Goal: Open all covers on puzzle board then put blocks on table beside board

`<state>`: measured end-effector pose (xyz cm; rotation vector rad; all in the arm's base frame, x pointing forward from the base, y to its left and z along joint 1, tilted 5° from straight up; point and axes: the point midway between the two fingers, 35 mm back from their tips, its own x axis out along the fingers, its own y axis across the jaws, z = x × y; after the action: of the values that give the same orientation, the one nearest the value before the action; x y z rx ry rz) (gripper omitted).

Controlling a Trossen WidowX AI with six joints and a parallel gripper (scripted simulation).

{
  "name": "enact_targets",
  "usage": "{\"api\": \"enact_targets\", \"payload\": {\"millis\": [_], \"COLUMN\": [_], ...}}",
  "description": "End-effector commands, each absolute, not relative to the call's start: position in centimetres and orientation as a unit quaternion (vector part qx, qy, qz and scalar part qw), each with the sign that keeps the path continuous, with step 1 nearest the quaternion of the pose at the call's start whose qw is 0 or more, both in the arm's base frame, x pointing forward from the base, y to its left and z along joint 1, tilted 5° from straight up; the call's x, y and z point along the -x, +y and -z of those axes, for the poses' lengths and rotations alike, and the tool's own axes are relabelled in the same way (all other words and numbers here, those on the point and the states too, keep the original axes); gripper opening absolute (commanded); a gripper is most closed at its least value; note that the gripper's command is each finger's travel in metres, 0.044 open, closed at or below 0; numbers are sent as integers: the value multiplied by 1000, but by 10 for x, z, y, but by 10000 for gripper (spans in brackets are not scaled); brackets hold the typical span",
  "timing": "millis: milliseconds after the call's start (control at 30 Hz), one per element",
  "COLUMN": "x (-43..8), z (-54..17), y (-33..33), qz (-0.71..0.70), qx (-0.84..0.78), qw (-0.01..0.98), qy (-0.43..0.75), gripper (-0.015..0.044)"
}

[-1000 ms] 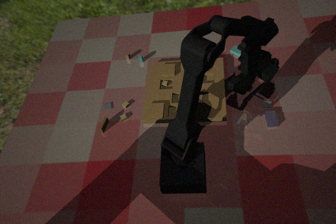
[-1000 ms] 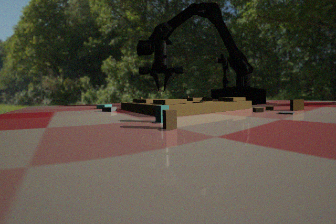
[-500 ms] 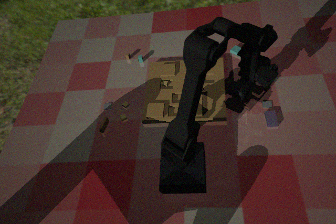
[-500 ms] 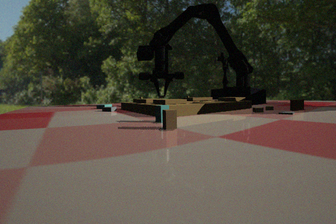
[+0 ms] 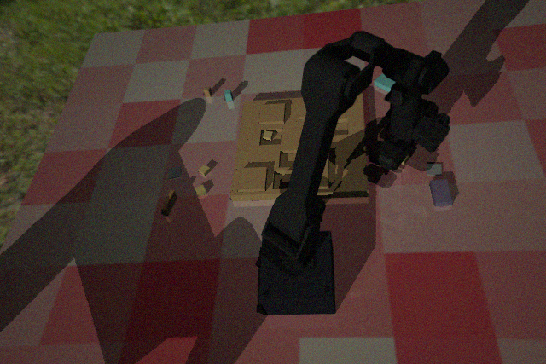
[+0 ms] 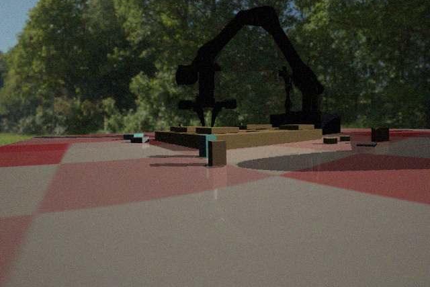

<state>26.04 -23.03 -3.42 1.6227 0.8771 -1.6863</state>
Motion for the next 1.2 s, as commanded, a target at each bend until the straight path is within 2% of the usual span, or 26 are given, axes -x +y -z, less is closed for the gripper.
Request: {"api": "enact_targets", "payload": {"millis": [0, 167, 633, 1167], "x": [-257, -257, -259, -262], "z": [43, 45, 40, -10], "y": [-229, -229, -229, -231], "qz": [642, 642, 641, 641], "qx": [-613, -613, -616, -614], "qw": [316, 316, 315, 316], "qy": [336, 336, 334, 335], "gripper": [80, 80, 440, 440]}}
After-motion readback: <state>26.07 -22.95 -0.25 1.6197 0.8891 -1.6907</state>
